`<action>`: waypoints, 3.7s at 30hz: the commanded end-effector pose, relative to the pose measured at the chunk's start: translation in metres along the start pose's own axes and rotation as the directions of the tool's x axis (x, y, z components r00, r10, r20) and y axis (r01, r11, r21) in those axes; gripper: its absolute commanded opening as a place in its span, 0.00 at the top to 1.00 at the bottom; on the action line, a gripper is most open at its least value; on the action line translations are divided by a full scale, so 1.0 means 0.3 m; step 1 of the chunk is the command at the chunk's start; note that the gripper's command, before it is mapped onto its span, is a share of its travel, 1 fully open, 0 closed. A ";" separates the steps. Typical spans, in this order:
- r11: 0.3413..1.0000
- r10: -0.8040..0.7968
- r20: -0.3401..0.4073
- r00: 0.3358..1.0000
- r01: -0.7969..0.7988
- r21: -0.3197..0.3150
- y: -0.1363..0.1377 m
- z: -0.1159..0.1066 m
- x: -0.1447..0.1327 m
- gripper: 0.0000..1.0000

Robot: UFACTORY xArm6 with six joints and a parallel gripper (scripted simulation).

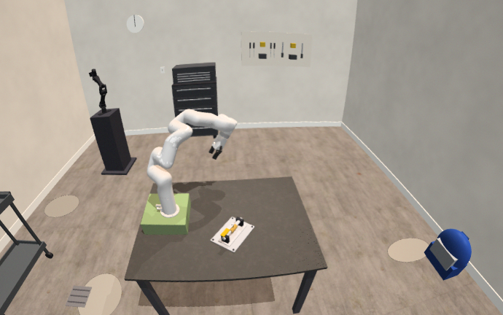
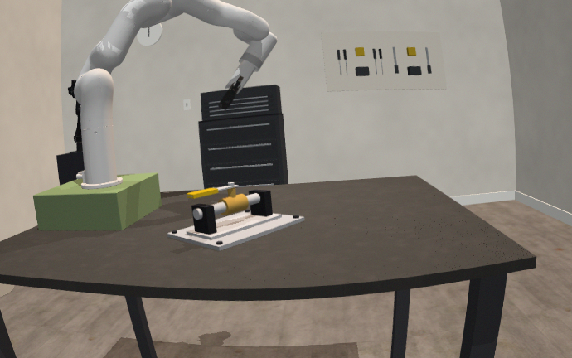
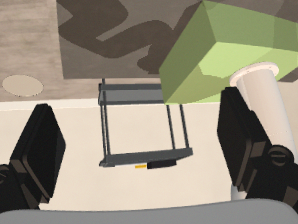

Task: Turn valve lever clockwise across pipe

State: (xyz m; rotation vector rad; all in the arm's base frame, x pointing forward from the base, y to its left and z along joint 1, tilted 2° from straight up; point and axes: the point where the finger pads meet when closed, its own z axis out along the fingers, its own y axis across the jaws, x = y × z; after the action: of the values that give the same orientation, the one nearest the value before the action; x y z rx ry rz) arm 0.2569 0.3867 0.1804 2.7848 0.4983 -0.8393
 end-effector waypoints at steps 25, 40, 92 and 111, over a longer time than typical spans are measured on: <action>0.951 0.293 -0.045 0.955 -0.287 0.112 0.228 -0.025 0.134 0.00; -0.519 0.845 0.372 -0.384 -0.759 0.393 0.866 0.105 0.229 0.00; -0.807 0.589 0.491 -0.642 -0.504 0.308 1.835 0.586 -0.082 1.00; -0.807 0.589 0.491 -0.642 -0.504 0.308 1.835 0.586 -0.082 1.00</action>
State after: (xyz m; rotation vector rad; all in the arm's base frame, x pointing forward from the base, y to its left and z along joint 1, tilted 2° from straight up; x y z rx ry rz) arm 0.3520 -0.1769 0.0945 1.5257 -2.7555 0.0516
